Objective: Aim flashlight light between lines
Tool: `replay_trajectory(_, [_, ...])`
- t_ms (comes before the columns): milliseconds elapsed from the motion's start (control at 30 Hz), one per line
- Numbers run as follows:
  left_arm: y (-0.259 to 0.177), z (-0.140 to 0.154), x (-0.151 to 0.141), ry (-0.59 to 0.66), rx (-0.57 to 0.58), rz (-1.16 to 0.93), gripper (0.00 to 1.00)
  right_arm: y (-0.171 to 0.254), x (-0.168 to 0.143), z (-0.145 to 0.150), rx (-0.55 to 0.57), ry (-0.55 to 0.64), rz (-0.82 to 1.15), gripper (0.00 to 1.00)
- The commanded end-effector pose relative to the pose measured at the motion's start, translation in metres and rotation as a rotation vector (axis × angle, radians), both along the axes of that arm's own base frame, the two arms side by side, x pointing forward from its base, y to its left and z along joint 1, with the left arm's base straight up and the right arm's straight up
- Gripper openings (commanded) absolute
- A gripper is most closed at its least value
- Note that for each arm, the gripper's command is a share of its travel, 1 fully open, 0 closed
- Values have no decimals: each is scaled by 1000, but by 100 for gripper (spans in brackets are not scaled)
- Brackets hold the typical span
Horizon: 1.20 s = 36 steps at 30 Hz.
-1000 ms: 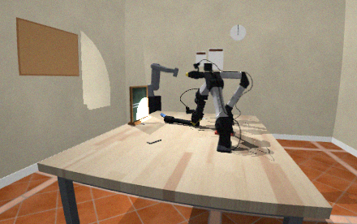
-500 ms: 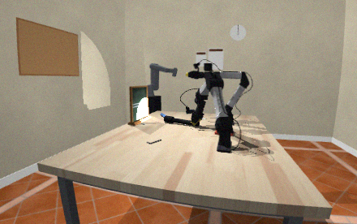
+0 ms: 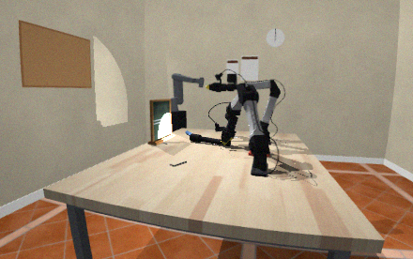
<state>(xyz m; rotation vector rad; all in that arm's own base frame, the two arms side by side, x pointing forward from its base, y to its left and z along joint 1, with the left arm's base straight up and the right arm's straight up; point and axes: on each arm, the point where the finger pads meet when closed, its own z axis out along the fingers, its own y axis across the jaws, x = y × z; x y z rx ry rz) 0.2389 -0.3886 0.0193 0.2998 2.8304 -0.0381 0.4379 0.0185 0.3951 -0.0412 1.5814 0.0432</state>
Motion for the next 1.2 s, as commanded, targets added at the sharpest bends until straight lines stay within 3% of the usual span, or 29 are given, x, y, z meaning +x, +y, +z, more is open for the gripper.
replay_trajectory(0, [-5,16,1,-32,-39,-8,30,15,23,6,-4,-27,46,100])
replay_trajectory(200, [-5,16,1,-32,-39,-8,30,30,62,-13,-5,-8,80,100])
replay_trajectory(267, [-5,16,1,-32,-39,-8,30,30,62,-13,-5,-8,80,100])
replay_trajectory(733, [-5,16,1,-32,-39,-8,30,68,140,-76,-8,40,154,100])
replay_trajectory(833, [-5,16,1,-32,-39,-8,30,71,145,-81,-8,42,160,100])
replay_trajectory(1167, [-5,16,1,-32,-39,-8,30,99,186,-141,-9,78,207,100])
